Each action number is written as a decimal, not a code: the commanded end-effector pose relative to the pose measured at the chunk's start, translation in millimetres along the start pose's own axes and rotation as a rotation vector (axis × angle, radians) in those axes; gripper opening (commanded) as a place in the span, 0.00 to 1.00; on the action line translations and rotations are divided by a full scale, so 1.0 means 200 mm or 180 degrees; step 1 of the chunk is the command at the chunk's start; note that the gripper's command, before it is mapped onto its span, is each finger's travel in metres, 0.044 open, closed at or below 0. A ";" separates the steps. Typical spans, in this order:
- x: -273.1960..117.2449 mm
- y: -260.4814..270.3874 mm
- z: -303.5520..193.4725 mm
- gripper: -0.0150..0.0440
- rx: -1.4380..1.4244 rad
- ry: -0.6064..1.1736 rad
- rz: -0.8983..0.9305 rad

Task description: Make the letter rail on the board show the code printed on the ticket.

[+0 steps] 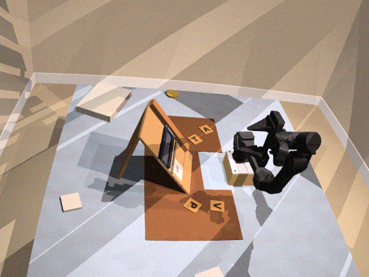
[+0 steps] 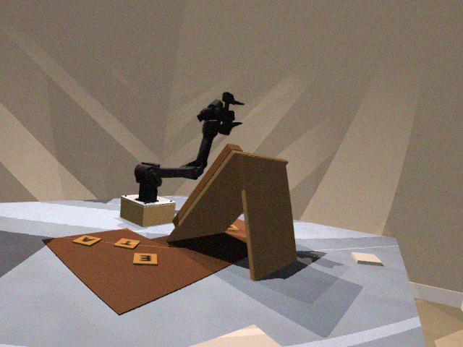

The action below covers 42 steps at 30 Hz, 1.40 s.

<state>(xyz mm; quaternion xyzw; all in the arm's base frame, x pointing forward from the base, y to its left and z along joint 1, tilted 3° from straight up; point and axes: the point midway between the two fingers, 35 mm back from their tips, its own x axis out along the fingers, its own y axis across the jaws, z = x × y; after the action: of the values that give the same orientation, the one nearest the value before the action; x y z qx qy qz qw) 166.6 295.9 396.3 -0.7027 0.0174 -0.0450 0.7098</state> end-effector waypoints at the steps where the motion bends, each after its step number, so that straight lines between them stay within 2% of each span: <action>1: -0.01 -0.01 -0.01 0.98 0.0027 -0.0006 -0.0014; 2: -0.04 -0.03 -0.03 1.00 0.0110 -0.0024 -0.0057; 9: -0.32 -0.31 -0.40 1.00 0.1299 -0.0240 -0.0474; 15: -0.38 -0.37 -0.87 1.00 0.2497 -0.0387 -0.0462; 21: -0.30 -0.32 -1.18 1.00 0.3419 -0.0374 -0.0257; 29: 0.01 -0.04 -1.48 1.00 0.4690 -0.0040 0.0340; 35: 0.23 0.25 -1.49 1.00 0.5257 0.0371 0.0820; 42: 0.39 0.69 -1.37 1.00 0.5459 0.1056 0.1352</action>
<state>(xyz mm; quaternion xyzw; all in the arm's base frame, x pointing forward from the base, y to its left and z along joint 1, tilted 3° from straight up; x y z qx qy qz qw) 211.6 3.5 300.4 0.0875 0.1579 -0.0020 0.9836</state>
